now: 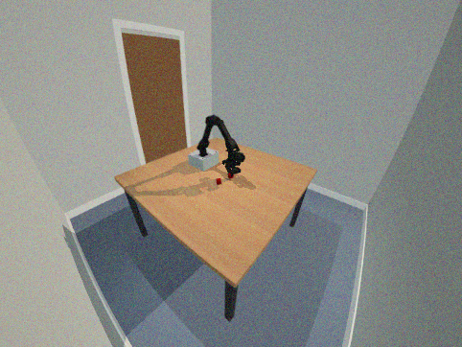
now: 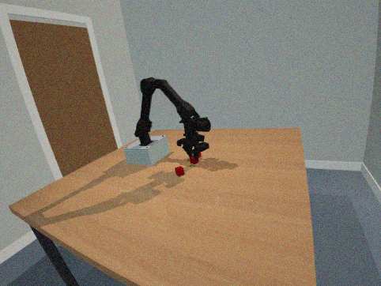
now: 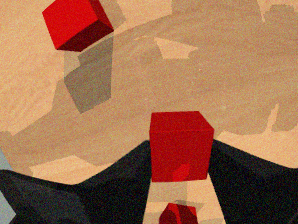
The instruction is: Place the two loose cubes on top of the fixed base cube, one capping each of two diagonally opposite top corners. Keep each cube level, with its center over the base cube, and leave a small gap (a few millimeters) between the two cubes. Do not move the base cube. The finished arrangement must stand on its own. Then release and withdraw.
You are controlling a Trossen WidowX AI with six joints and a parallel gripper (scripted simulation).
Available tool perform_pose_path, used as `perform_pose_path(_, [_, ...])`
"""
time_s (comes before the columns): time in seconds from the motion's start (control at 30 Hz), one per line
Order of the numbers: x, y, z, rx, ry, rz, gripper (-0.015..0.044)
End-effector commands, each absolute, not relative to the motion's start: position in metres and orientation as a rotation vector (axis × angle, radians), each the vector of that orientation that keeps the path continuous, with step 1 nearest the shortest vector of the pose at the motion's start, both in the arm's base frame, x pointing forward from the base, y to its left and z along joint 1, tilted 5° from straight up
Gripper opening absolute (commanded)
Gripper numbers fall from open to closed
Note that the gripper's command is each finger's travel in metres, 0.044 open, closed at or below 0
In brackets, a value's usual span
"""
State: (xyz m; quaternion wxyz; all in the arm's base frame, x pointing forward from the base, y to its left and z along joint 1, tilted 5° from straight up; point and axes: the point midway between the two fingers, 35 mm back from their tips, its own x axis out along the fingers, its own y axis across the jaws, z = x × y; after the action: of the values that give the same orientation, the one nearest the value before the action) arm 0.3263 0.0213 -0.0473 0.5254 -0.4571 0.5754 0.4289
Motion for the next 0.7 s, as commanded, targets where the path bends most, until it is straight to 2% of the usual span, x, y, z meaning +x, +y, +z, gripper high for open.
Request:
perform_pose_path(0.0, [0.333, 0.023, -0.029, -1.098, 1.355, 1.013, 0.0105])
perform_pose_path(0.67, [0.332, 0.027, 0.035, -1.098, 1.355, 1.013, 0.0105])
